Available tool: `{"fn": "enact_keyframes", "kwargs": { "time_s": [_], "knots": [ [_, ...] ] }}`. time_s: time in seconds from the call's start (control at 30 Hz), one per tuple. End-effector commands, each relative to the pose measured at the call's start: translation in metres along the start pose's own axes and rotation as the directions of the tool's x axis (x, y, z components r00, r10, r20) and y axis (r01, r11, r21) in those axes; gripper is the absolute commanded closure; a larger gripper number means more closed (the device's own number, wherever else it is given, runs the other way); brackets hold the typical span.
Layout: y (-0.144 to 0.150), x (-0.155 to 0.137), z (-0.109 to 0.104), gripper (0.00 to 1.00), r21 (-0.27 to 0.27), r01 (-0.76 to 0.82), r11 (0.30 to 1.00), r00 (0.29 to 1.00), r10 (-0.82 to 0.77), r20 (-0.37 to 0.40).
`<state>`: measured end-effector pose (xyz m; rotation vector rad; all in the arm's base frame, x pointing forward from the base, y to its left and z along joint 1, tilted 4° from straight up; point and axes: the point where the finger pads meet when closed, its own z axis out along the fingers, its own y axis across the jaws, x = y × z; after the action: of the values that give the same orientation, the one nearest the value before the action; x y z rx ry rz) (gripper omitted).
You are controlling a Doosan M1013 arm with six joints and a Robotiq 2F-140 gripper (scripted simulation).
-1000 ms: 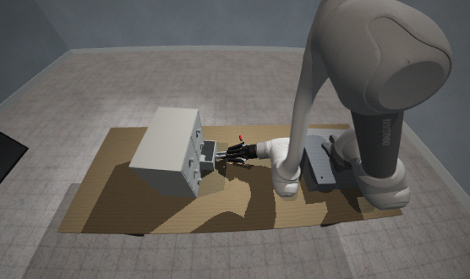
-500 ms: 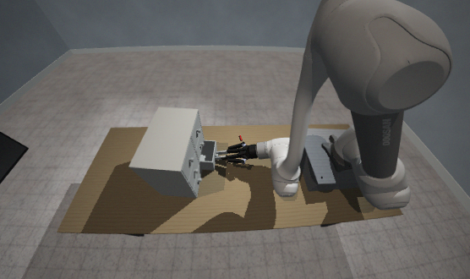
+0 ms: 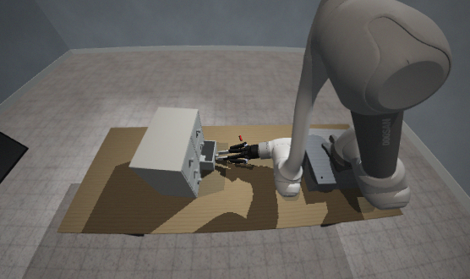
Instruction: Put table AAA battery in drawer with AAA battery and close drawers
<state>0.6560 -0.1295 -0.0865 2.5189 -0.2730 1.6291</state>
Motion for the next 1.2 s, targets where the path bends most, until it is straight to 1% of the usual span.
{"fn": "enact_keyframes", "kwargs": {
  "time_s": [0.0,0.2,0.53,0.63,0.8,0.9,1.0,1.17],
  "knots": [
    [0.0,-0.003,-0.009,0.8,0.0,0.0,1.0,1.0,0.0,0.0],
    [0.0,-0.012,-0.034,0.8,0.0,0.0,1.0,1.0,0.0,0.0],
    [0.0,-0.009,-0.042,0.8,0.0,0.0,1.0,1.0,0.0,0.0],
    [0.0,0.004,-0.056,0.8,0.0,0.0,1.0,1.0,0.0,0.0],
    [0.0,0.036,-0.091,0.8,0.0,0.0,1.0,1.0,0.0,0.0],
    [0.0,0.051,-0.108,0.8,0.0,0.0,1.0,1.0,0.0,0.0],
    [0.0,0.06,-0.116,0.8,0.0,0.0,1.0,1.0,0.0,0.0],
    [0.0,0.061,-0.118,0.8,0.0,0.0,1.0,1.0,0.0,0.0]
  ]
}}
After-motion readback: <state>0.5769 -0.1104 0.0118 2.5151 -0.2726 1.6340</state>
